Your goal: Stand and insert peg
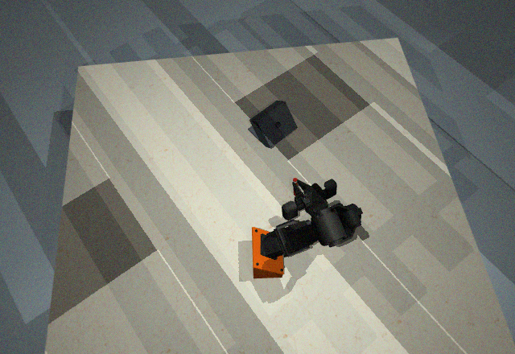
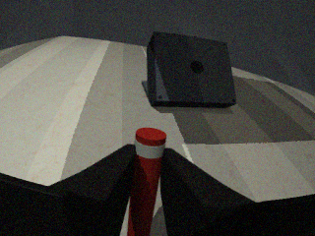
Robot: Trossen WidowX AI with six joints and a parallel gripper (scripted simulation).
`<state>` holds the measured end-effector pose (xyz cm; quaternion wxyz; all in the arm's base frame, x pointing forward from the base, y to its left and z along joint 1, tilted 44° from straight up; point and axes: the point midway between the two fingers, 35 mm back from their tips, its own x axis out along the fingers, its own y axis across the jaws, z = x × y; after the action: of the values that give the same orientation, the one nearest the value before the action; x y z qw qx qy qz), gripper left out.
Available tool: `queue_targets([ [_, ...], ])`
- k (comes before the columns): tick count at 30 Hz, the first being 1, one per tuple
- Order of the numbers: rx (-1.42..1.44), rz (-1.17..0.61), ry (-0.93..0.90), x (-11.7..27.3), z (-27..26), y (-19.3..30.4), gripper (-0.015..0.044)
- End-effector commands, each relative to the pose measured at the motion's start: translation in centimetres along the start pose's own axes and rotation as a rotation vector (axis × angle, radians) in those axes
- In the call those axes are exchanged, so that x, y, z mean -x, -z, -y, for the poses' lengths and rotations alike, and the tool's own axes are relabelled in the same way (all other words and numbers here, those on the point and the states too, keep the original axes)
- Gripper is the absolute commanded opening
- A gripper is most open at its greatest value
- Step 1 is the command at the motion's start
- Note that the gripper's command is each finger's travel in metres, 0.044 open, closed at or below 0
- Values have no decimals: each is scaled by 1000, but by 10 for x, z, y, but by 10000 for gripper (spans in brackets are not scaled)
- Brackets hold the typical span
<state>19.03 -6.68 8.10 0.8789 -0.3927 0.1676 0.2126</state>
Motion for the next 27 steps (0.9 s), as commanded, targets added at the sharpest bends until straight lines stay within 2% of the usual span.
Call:
queue_targets([
  [1, 6, 38, 7, 3, 2, 1, 49],
  [27, -7, 5, 4, 3, 1, 4, 49],
])
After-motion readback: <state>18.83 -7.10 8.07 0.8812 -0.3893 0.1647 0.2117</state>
